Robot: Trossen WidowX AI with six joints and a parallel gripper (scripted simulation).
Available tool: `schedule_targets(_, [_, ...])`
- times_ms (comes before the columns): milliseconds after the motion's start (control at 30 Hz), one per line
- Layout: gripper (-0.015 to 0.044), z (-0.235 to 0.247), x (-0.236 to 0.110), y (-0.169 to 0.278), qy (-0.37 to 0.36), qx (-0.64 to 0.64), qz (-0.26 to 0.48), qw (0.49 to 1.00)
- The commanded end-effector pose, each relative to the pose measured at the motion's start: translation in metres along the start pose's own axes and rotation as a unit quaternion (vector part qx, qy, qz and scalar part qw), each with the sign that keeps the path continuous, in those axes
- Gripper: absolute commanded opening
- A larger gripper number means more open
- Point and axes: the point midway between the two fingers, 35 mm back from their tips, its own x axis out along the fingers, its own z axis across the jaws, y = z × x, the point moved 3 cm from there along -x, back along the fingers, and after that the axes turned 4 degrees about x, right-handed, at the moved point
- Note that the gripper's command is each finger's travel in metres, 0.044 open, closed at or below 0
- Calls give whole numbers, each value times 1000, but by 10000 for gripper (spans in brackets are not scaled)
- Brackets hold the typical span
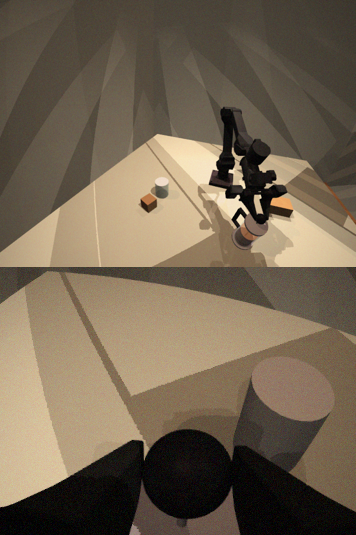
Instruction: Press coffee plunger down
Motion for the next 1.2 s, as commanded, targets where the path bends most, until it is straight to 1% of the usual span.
schedule_targets(0, [123, 0, 3, 4, 1, -3, 10, 1000])
schedule_targets(533, [123, 0, 1, 0, 0, 0, 1, 1000])
schedule_targets(933, [438, 0, 1, 0, 0, 0, 1, 1000])
schedule_targets(1067, [440, 0, 0, 0, 0, 0, 2, 1000])
schedule_targets(1167, [440, 2, -14, -13, 0, -1, 4, 1000])
